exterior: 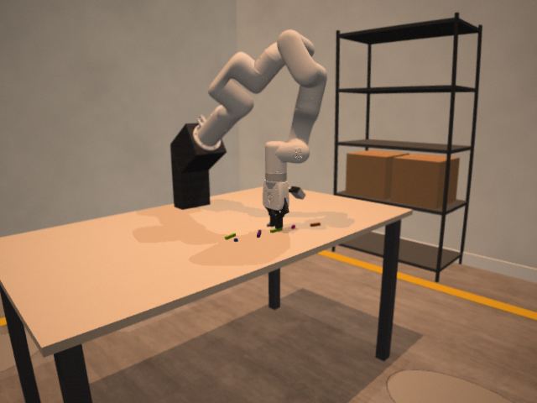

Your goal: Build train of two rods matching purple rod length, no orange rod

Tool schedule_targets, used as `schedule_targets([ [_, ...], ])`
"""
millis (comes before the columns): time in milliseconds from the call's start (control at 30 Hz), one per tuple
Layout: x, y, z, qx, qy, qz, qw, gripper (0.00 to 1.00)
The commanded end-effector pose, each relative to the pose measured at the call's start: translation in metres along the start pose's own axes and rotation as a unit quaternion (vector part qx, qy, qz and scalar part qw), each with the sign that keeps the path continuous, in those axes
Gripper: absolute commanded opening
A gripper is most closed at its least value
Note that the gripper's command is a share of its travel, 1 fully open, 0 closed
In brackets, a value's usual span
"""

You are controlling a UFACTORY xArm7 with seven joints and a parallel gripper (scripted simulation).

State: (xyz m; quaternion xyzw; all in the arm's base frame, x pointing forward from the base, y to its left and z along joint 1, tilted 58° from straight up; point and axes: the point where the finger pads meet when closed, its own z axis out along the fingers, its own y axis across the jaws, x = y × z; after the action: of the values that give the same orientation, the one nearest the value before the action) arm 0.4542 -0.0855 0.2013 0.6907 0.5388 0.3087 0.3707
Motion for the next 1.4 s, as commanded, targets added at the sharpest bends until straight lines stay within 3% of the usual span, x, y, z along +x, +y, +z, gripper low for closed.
schedule_targets([
  [0,0.0,0.0,0.0,0.0,0.0,0.0,1.0,0.24],
  [1367,0.0,0.0,0.014,0.0,0.0,0.0,1.0,0.24],
])
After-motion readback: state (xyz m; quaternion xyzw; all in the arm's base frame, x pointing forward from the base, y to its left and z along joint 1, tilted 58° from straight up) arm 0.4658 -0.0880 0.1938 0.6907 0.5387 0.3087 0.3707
